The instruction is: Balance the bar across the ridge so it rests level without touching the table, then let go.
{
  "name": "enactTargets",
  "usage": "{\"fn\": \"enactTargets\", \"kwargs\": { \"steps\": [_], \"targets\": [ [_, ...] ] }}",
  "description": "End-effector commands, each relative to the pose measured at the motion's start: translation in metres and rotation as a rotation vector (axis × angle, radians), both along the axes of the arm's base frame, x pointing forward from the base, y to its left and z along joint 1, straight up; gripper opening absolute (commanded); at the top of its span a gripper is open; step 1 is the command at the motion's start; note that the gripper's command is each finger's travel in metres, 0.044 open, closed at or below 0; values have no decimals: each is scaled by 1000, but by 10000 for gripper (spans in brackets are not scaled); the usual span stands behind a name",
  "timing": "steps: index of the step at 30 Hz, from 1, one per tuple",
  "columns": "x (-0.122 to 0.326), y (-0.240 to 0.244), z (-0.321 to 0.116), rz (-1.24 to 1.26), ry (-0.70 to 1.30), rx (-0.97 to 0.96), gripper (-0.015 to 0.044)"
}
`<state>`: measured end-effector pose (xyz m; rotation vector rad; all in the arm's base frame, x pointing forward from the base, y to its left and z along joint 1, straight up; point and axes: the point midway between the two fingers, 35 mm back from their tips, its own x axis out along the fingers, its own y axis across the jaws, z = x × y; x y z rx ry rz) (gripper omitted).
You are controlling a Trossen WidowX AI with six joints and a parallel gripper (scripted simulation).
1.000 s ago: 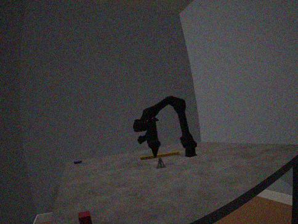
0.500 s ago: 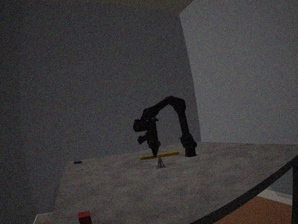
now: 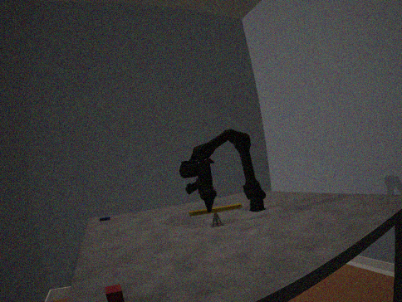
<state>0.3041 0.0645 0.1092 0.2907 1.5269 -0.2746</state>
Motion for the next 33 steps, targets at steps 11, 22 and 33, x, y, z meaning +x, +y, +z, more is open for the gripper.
{"fn": "enactTargets", "kwargs": {
  "steps": [11, 22, 33],
  "targets": [
    [0, 0, 0, 0, 0, 0, 167],
    [0, 0, 0, 0, 0, 0, 169],
    [0, 0, 0, 0, 0, 0, 171]
  ]
}}
